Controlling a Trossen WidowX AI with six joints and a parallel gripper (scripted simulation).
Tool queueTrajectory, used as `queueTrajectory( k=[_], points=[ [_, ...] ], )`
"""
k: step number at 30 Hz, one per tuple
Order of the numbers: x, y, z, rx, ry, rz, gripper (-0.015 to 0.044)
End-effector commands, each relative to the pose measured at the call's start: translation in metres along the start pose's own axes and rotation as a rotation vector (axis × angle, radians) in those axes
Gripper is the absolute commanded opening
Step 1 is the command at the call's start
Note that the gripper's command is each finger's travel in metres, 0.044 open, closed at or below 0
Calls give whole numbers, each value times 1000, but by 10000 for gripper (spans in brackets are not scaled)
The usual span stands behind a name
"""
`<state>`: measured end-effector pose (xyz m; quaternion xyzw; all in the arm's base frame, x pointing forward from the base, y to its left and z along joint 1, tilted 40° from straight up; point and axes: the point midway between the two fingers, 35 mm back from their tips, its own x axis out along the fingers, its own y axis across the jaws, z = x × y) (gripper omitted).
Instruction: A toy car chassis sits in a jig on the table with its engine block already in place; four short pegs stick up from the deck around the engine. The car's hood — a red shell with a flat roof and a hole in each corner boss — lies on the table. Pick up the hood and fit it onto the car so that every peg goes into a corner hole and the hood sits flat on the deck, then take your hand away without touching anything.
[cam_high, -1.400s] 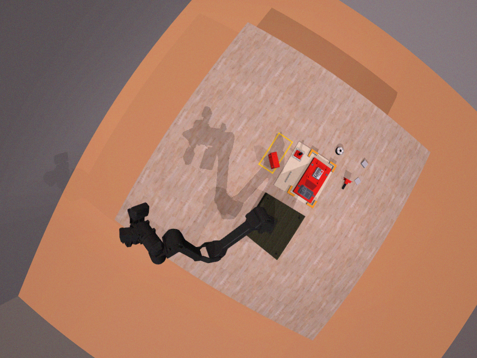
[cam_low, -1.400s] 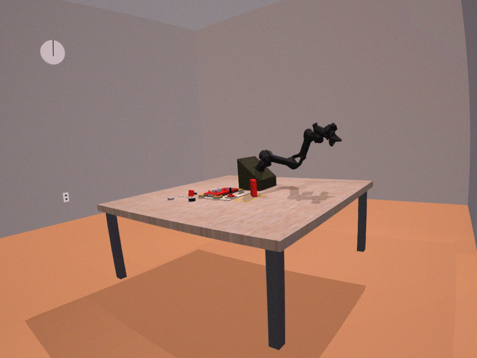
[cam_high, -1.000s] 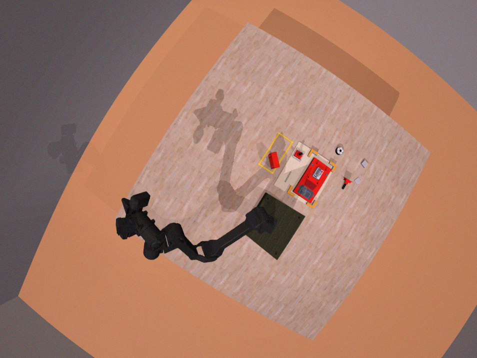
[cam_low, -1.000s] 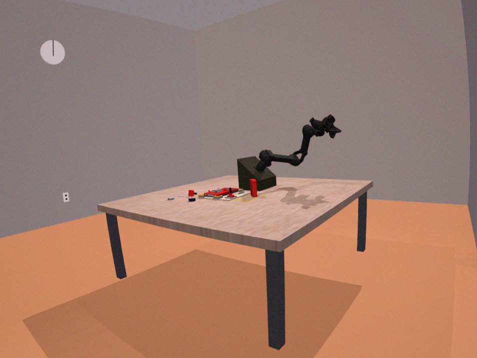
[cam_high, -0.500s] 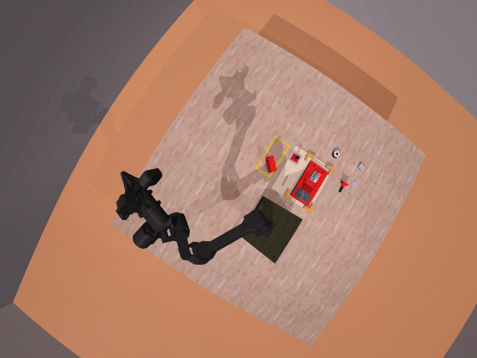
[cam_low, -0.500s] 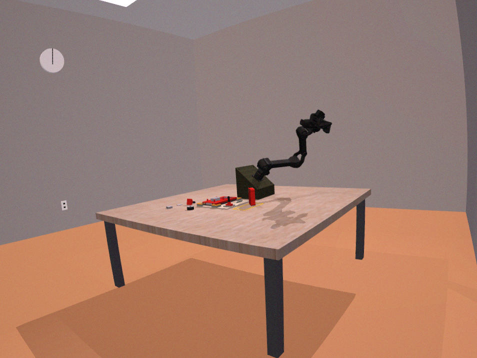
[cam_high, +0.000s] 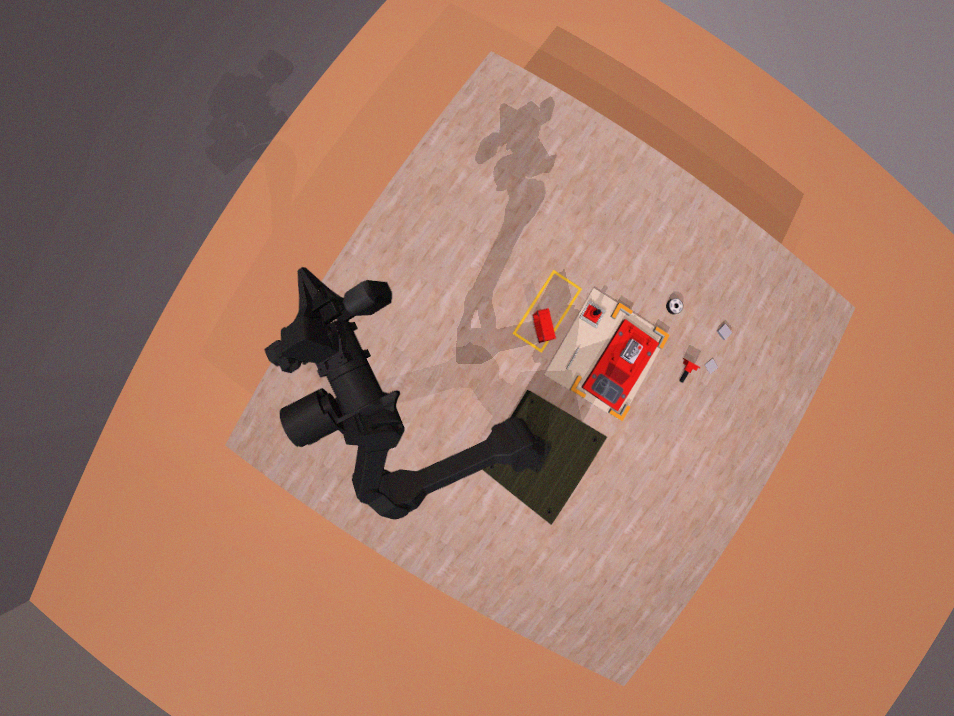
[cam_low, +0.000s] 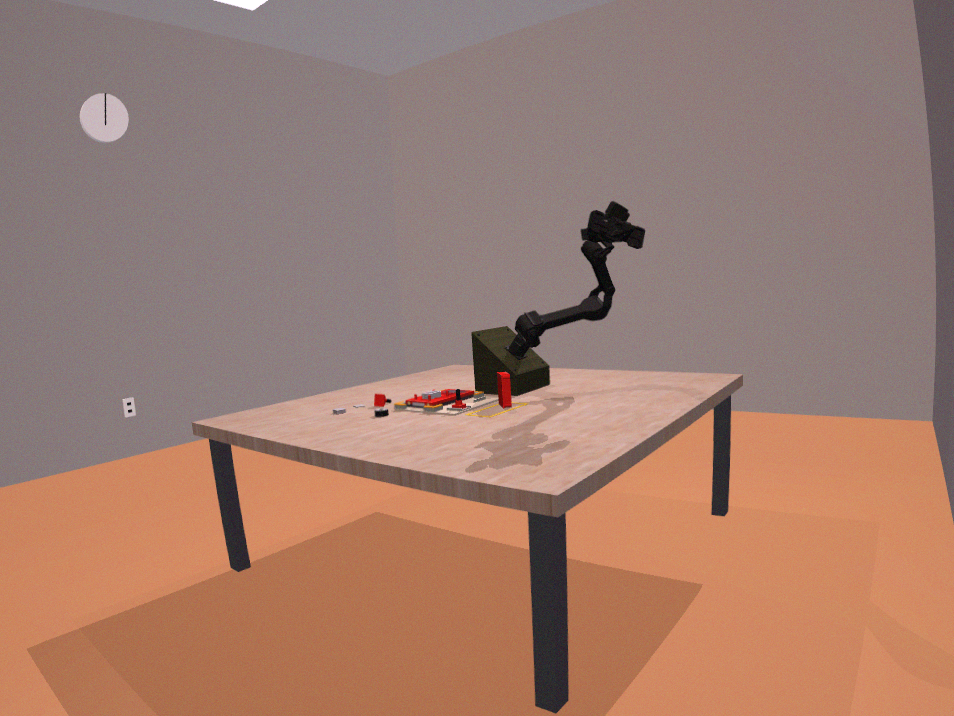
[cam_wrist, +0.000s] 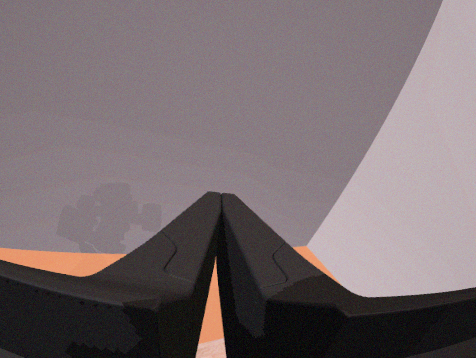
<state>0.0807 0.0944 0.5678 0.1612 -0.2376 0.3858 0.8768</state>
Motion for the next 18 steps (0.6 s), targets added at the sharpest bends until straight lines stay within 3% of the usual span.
queueTrajectory(
  k=[1, 18],
  points=[
    [7, -42, -9, 19, 31, -77, 0],
    [10, -188, -86, 140, 235, -367, 0]
  ],
)
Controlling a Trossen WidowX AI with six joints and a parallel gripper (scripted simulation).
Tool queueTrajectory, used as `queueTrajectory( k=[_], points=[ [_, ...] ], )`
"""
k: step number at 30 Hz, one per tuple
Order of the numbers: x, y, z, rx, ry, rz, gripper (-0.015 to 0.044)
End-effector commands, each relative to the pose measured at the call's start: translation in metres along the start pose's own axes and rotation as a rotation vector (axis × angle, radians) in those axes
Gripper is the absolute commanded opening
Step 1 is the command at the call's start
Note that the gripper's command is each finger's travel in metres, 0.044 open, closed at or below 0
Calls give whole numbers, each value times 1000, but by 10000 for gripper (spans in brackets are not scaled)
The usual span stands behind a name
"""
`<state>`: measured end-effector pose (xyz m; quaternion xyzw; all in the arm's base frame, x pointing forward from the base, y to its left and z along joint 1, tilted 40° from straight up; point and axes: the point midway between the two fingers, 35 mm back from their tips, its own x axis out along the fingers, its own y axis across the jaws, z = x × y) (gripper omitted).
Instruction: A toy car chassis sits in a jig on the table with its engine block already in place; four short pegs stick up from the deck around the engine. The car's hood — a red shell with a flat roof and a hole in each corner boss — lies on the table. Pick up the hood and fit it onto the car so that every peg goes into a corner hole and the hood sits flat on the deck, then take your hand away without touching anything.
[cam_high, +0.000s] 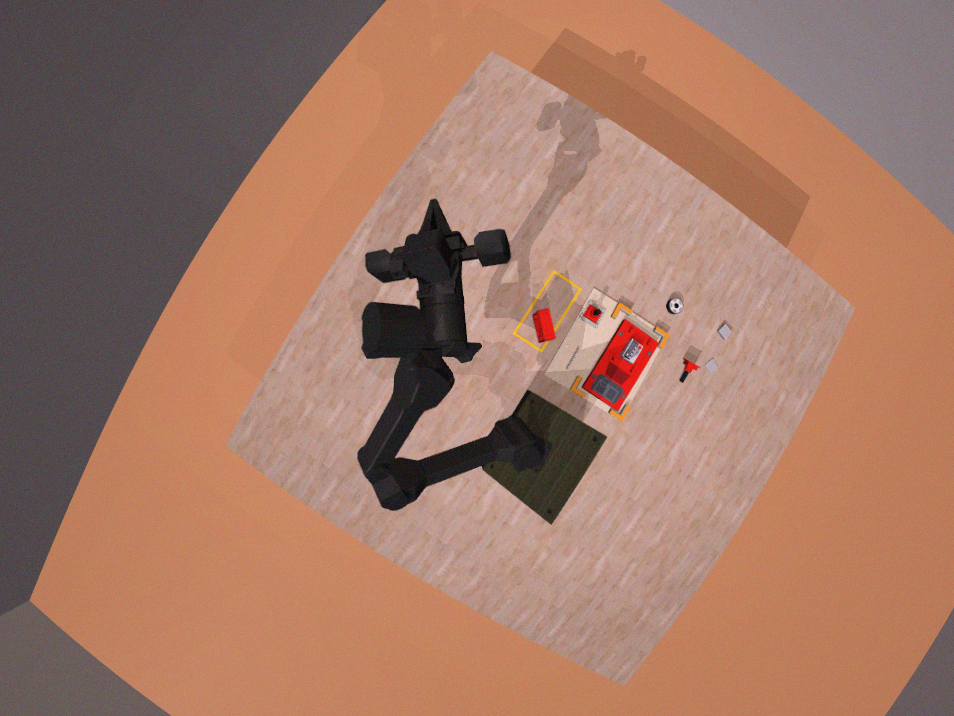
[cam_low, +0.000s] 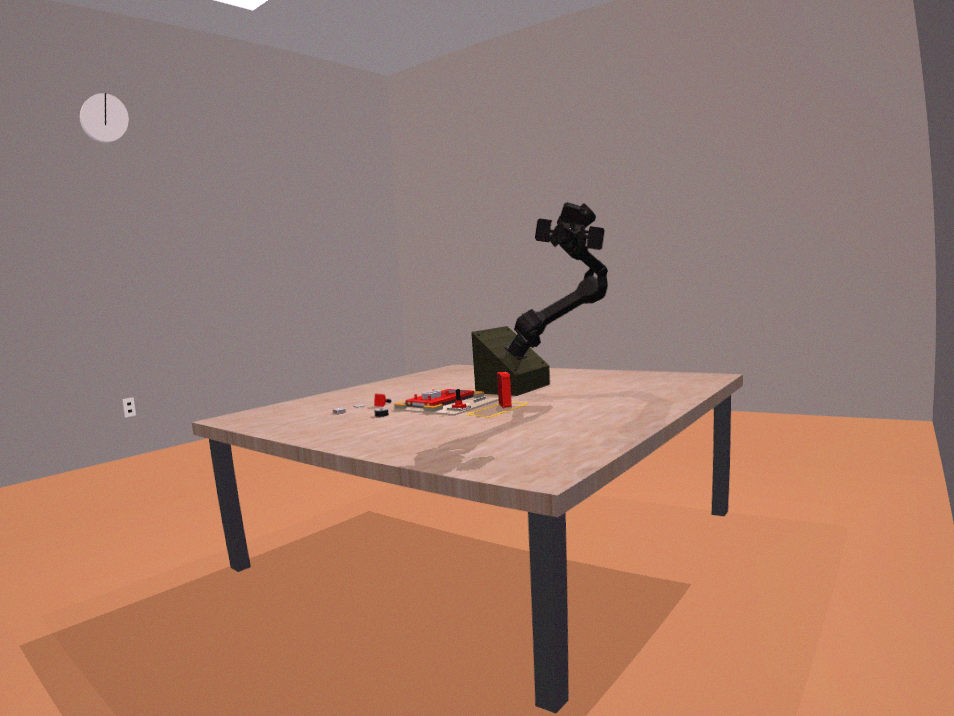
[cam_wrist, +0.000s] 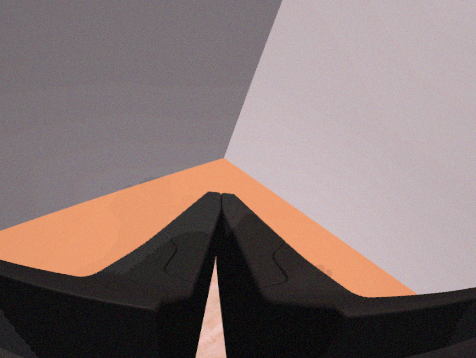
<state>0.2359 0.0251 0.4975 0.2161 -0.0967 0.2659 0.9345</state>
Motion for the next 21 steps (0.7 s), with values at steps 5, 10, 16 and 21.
queueTrajectory(
  k=[5, 10, 16, 21],
  points=[
    [20, -61, -43, 0, 152, -117, 0],
    [27, -98, -81, -8, 285, -178, 0],
    [26, -135, -126, -29, 453, -234, 0],
    [20, -160, -168, -36, 608, -256, 0]
  ],
)
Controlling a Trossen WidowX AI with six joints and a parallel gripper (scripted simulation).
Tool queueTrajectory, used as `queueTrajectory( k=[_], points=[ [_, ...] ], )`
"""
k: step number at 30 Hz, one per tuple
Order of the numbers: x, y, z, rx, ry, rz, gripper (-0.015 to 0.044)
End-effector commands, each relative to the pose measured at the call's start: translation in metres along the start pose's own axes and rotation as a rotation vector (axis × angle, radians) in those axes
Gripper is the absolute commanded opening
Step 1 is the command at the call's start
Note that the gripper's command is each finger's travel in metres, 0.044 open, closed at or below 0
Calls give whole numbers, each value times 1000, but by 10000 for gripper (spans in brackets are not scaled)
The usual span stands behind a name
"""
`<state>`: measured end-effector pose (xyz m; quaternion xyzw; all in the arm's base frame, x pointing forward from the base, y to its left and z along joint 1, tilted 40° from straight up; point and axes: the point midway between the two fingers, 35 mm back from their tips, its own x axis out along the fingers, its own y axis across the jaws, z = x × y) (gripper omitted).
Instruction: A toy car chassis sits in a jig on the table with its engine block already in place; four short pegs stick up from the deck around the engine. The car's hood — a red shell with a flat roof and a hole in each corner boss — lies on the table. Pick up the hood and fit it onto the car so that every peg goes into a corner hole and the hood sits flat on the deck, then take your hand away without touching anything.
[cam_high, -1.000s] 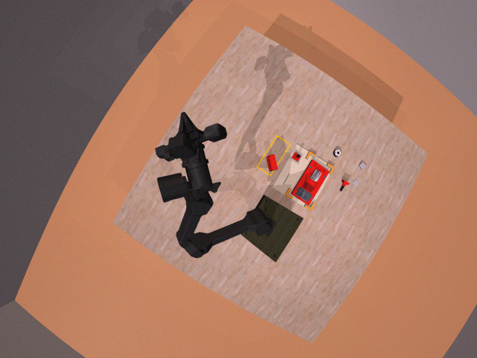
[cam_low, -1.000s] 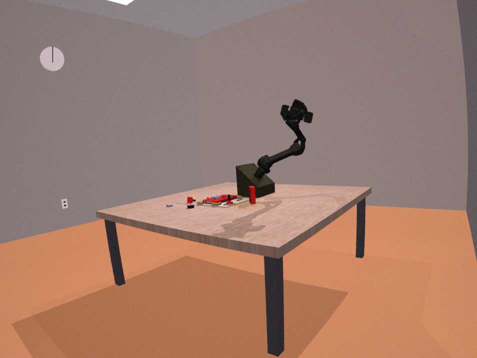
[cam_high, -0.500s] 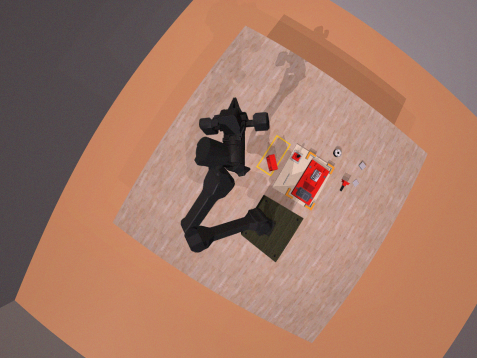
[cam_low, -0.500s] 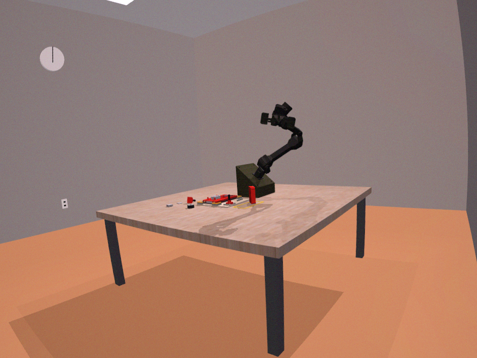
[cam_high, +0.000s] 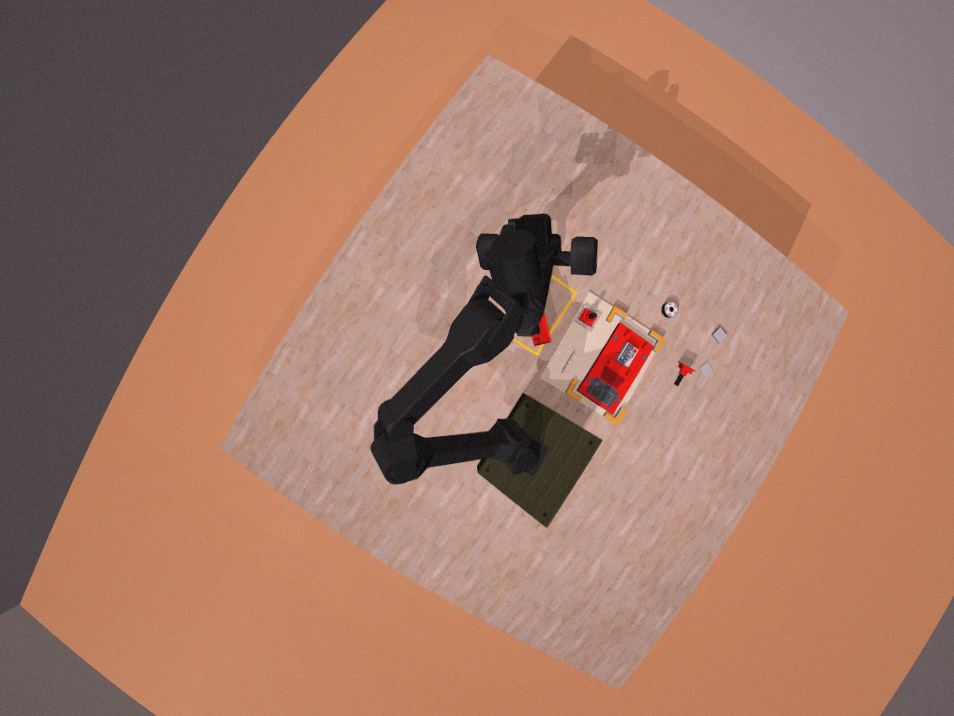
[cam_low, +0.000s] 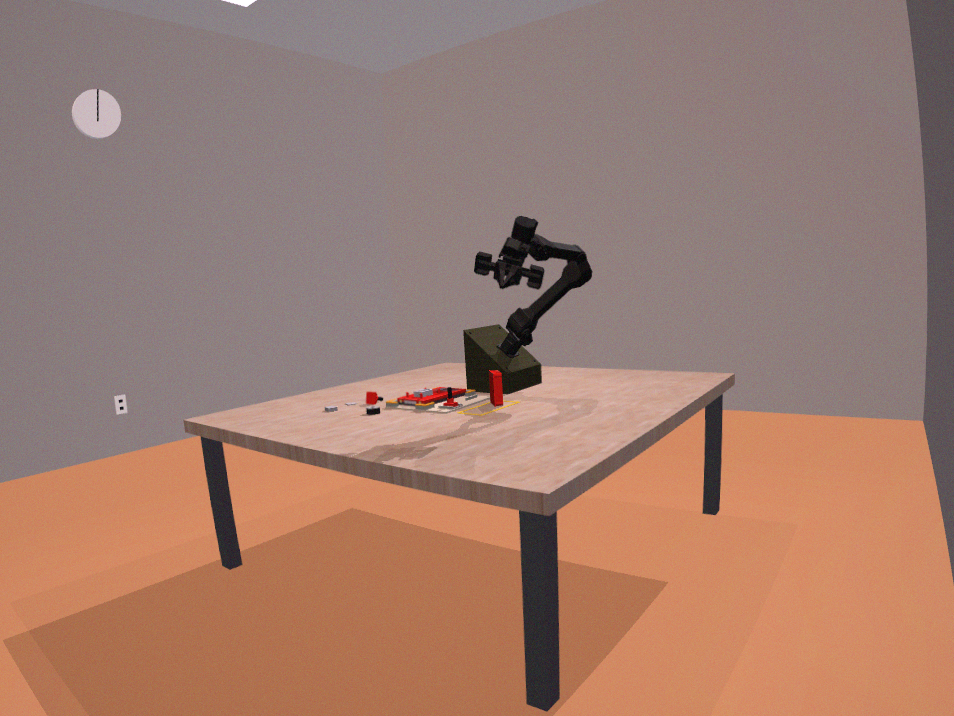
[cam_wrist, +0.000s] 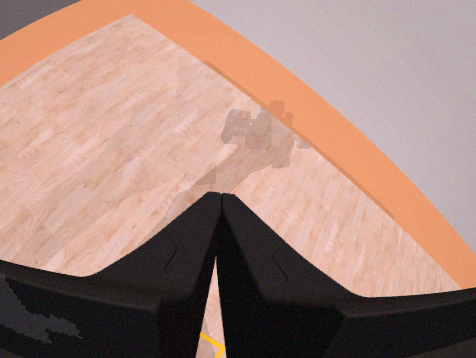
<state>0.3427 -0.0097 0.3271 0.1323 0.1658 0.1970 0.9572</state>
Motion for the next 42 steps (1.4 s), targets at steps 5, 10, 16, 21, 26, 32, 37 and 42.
queueTrajectory(
  k=[5, 10, 16, 21, 26, 32, 37, 42],
  points=[
    [31, -28, -70, 1, 268, -4, 0],
    [40, -36, -108, -25, 411, 30, 0],
    [44, -42, -169, -95, 644, 153, 0],
    [38, -38, -216, -138, 813, 307, 0],
    [30, -33, -242, -158, 908, 435, 0],
    [31, -32, -244, -158, 908, 435, 0],
    [42, -27, -259, -158, 908, 434, 0],
    [53, -19, -277, -157, 907, 436, 0]
  ],
)
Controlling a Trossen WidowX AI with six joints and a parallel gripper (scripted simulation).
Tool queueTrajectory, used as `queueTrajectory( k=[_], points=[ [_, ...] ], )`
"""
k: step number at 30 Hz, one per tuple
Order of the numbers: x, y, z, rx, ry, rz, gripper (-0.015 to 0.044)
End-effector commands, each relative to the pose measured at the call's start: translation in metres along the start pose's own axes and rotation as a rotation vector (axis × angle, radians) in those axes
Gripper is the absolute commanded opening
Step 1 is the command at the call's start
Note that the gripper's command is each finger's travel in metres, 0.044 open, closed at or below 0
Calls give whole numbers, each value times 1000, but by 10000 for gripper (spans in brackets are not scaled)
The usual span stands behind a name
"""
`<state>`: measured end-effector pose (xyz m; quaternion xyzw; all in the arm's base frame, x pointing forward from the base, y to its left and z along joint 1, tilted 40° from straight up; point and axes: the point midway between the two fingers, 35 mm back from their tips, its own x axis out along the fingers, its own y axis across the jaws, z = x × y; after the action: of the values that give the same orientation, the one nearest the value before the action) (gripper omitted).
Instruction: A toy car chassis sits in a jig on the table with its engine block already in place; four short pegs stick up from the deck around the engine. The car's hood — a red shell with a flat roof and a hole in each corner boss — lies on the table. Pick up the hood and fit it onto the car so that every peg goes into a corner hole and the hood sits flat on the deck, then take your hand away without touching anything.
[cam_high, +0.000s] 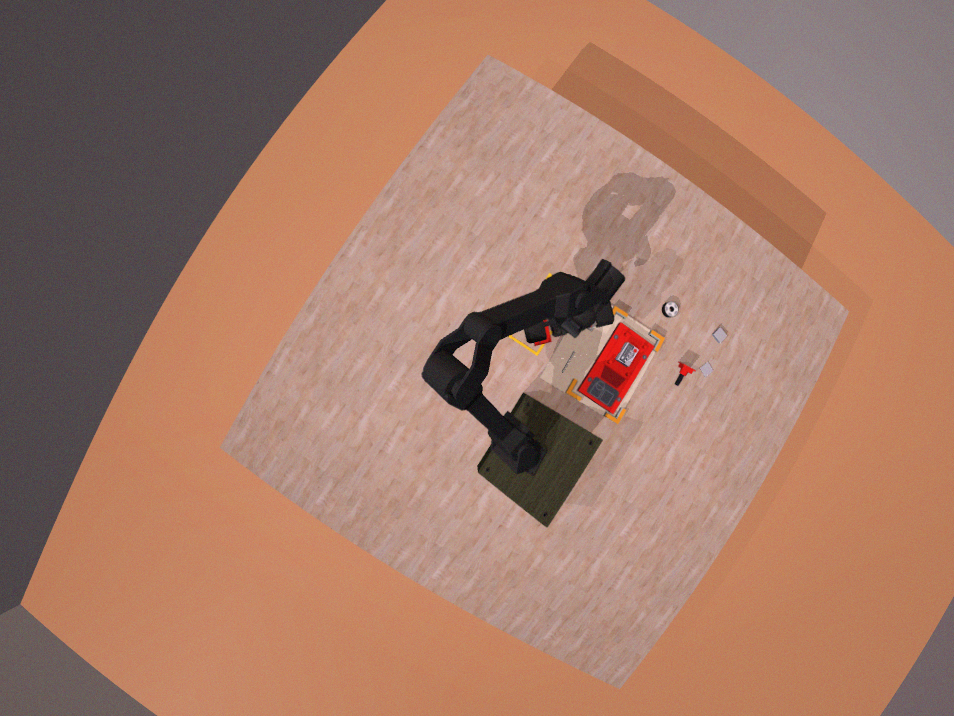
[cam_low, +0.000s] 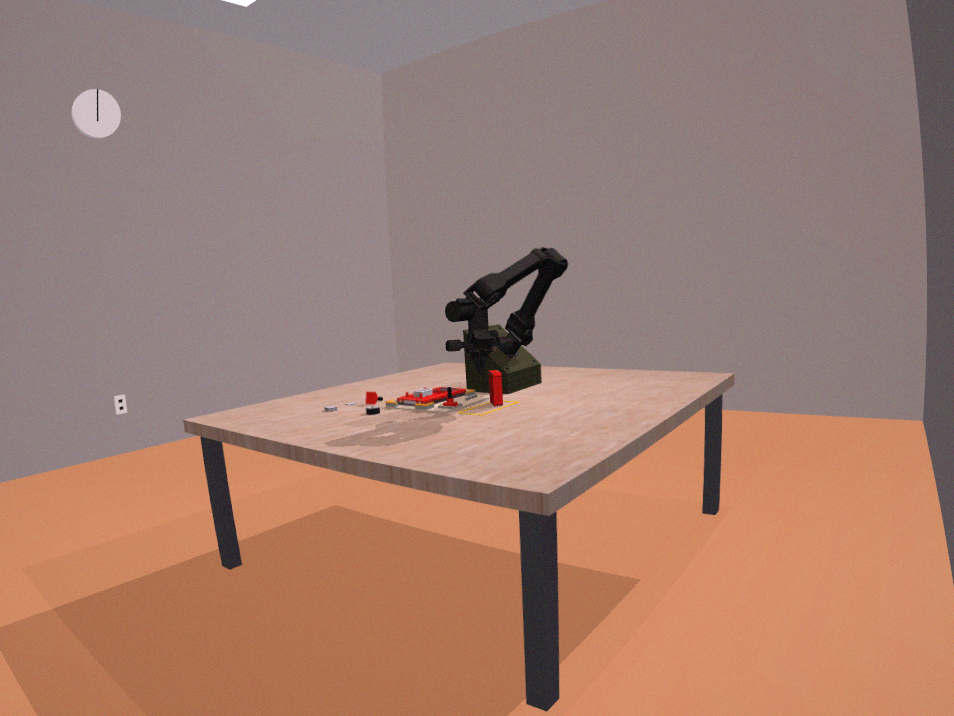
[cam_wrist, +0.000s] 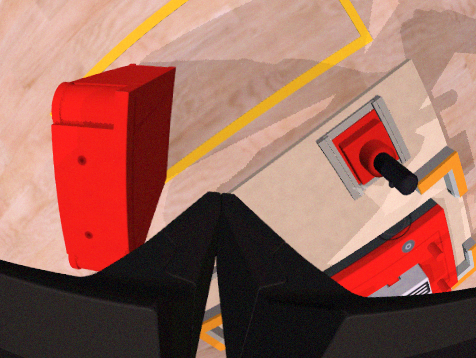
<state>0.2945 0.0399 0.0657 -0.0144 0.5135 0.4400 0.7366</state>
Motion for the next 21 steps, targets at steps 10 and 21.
queueTrajectory(
  k=[10, 21],
  points=[
    [14, 3, -2, 13, 4, 13, 0],
    [14, 11, -1, 13, 5, 13, 0]
  ],
)
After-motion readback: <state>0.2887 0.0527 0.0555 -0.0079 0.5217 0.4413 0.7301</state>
